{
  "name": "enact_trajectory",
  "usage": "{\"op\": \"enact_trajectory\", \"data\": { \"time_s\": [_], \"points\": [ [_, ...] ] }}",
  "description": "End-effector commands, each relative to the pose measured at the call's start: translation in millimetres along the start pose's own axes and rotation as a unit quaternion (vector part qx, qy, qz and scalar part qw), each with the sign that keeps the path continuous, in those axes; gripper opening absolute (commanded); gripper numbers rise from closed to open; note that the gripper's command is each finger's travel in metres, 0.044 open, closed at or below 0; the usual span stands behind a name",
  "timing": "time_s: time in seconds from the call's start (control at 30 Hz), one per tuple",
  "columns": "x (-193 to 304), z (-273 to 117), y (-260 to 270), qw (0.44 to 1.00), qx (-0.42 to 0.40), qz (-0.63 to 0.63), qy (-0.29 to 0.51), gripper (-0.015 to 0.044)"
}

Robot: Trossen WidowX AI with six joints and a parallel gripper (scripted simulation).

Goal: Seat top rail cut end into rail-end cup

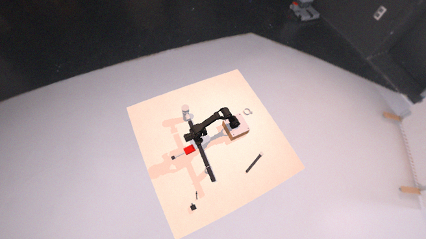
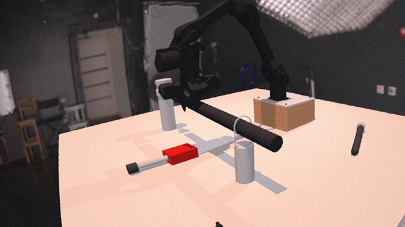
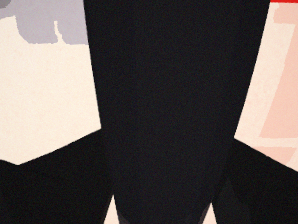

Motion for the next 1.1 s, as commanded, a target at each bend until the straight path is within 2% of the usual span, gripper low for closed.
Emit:
{"op": "enact_trajectory", "data": {
  "time_s": [0.0,1.07],
  "points": [
    [4.4,-3.7,-4.0,1.000,0.006,0.004,0.004,0.0000],
    [21.9,4.8,-4.0,1.000,0.000,-0.001,0.001,0.0000]
  ]
}}
Point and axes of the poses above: the point midway between the two fingers, 35 mm back from their tips, its own z axis out along the fingers, its own y axis across the jaws, x = y × z, the point moved 4 cm from there along -z, back along the fingers, and after that the axes turned 6 degrees about z, right-handed, at the moved point
